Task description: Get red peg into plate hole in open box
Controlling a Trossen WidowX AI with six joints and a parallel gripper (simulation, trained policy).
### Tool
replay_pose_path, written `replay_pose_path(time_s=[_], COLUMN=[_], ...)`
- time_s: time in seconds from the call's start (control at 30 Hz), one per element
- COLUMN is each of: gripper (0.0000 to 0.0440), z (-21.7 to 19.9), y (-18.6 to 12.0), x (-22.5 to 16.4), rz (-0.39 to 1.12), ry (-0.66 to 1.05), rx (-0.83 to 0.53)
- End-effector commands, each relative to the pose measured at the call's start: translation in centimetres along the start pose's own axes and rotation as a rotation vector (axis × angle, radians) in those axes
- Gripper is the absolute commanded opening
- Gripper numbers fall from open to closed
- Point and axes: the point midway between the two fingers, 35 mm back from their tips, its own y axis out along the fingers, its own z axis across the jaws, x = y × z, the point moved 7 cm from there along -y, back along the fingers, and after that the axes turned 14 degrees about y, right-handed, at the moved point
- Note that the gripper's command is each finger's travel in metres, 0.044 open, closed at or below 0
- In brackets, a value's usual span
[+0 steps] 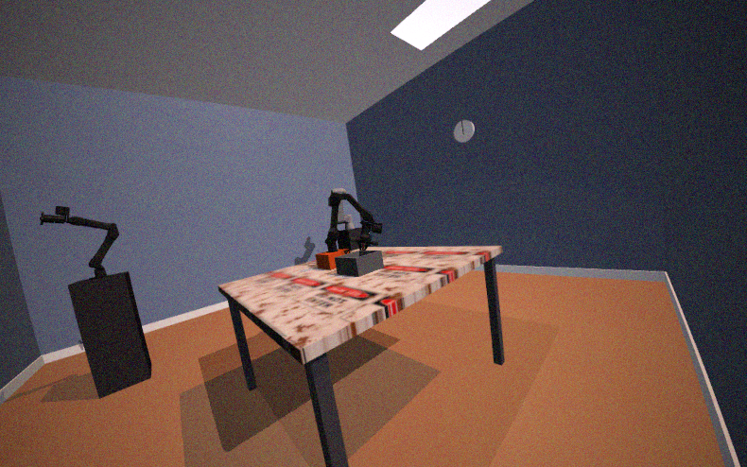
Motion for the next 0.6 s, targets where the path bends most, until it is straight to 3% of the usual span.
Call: replay_pose_path(time_s=[0.0,0.57], gripper=[0.0,0.0], z=[0.1,0.7], y=[-1.3,-6.6], x=[0.8,6.5], rz=[-0.02,-0.081], ry=[0.003,0.141], rx=[0.017,0.073])
